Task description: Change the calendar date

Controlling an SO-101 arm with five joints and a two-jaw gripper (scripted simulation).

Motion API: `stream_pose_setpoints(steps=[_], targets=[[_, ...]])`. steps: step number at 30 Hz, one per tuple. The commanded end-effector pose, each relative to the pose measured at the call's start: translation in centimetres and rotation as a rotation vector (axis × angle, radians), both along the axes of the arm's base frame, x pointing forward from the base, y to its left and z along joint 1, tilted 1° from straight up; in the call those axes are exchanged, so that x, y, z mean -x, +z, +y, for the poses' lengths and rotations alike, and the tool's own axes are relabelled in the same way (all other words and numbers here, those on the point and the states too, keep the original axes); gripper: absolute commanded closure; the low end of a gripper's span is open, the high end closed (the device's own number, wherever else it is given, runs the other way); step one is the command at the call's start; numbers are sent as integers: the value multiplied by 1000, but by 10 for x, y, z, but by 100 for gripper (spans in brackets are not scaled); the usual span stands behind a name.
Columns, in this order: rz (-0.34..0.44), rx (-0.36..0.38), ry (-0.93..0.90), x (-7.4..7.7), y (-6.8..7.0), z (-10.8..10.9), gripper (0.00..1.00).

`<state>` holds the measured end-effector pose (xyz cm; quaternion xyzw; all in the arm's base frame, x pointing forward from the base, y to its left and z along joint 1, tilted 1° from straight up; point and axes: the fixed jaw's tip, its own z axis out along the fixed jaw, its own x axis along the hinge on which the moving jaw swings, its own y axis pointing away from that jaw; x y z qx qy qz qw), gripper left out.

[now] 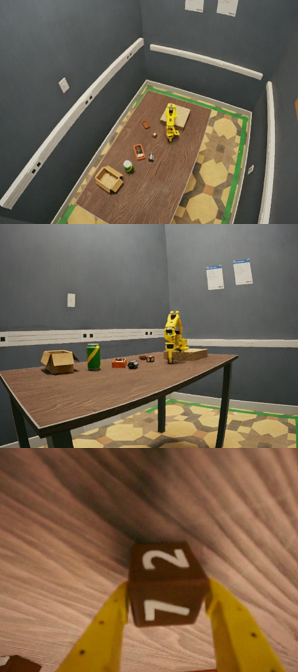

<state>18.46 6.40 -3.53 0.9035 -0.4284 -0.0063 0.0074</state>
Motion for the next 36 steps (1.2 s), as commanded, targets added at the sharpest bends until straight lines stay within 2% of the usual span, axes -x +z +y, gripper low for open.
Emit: stream_pose_setpoints(steps=[1,13,24,28,35,36], targets=[[25,8,-6,6,-4,-1,73],[25,8,-6,6,-4,-1,65],[25,8,-6,6,-3,-1,64],[25,8,-6,5,3,0,64],[25,8,-6,2,25,1,64],[25,8,-6,2,25,1,64]])
